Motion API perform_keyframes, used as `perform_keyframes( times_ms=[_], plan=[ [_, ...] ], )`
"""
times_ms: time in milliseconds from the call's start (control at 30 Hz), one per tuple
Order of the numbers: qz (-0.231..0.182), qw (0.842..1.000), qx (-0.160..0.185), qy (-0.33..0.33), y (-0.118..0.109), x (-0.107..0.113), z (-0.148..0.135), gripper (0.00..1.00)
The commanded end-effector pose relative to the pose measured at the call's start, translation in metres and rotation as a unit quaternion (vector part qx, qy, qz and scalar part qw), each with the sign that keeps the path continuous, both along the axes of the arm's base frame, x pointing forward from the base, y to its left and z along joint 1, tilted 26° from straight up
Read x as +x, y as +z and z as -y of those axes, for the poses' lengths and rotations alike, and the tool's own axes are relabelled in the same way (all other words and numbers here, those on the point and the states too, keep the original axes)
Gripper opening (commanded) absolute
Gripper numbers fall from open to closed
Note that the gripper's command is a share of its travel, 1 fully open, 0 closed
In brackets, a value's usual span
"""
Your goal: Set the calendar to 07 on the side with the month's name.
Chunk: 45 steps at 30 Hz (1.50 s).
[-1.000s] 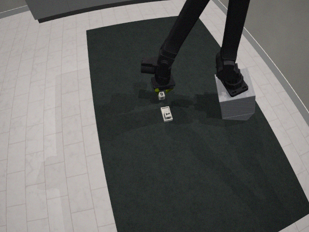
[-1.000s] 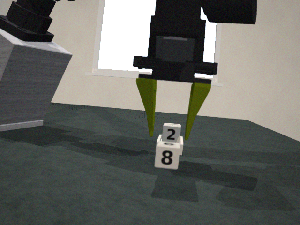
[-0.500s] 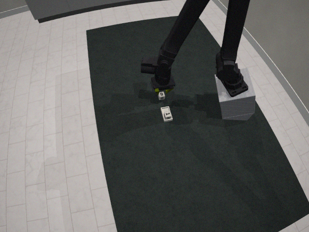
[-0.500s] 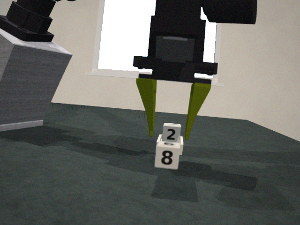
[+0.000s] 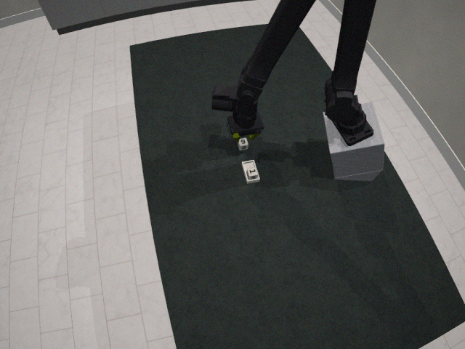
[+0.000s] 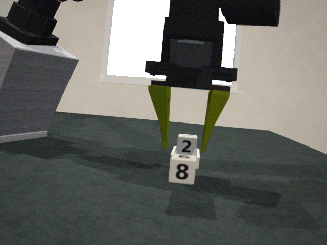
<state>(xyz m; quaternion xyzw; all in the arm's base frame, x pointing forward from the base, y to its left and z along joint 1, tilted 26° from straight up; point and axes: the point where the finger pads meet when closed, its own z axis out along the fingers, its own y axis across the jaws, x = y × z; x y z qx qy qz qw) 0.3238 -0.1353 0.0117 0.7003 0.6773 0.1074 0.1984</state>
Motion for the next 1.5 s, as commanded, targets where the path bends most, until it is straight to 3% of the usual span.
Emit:
perform_keyframes(
  times_ms=[0,767,1467],
  plan=[
    [0.013,1.000,-0.006,-0.003,0.008,0.008,0.002,0.45],
    [0.013,1.000,-0.005,-0.003,0.008,0.008,0.002,0.45],
    [0.012,1.000,-0.005,-0.002,-0.015,0.022,0.006,0.45]
  ],
)
